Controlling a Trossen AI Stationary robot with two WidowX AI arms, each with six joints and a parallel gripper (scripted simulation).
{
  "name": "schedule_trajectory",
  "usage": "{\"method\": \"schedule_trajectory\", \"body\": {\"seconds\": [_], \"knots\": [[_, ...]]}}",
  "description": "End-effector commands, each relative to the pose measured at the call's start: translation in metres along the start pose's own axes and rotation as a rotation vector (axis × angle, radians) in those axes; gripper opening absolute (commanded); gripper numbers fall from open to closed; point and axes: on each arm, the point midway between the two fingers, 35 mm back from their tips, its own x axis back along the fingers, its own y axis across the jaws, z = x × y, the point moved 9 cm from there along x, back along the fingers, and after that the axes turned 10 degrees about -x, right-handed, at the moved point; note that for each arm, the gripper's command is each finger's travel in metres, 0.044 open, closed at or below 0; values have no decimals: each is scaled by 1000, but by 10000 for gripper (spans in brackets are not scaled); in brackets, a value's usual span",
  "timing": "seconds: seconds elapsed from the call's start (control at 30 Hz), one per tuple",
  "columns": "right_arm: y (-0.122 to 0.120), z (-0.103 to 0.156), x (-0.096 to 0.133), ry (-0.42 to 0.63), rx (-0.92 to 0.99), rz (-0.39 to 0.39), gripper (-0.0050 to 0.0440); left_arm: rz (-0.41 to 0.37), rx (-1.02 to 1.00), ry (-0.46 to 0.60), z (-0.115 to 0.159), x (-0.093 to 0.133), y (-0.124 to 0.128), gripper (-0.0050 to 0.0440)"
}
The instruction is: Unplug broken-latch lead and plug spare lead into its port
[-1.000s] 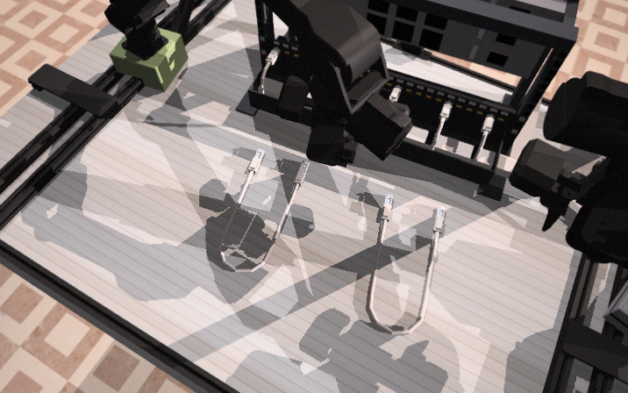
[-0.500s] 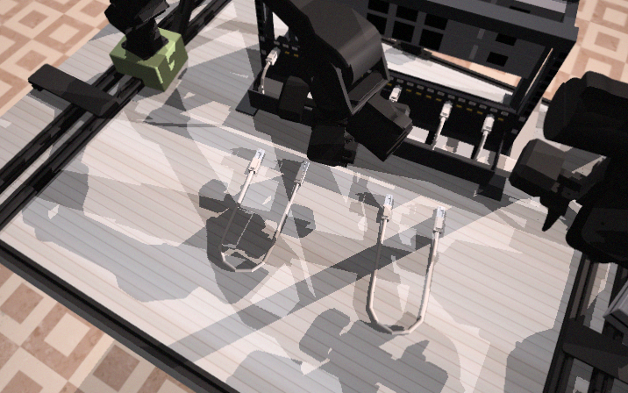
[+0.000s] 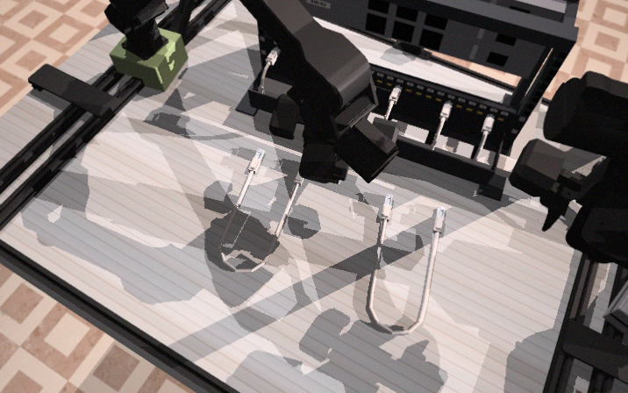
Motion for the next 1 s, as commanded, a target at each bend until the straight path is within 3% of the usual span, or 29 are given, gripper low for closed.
{"method": "schedule_trajectory", "body": {"seconds": [0.0,0.2,0.23,0.77,0.8,0.97], "knots": [[-1,-7,-1,-8,-6,0,55,0,0,0,0,0,0,176],[-1,-7,-1,-8,-6,0,55,0,0,0,0,0,0,176],[-2,15,-11,1,1,3,55,0,0,0,0,0,0,176],[-2,15,-11,1,1,3,55,0,0,0,0,0,0,176],[0,4,-32,-2,3,4,55,0,0,0,0,0,0,176],[0,4,-32,-2,3,4,55,0,0,0,0,0,0,176]]}}
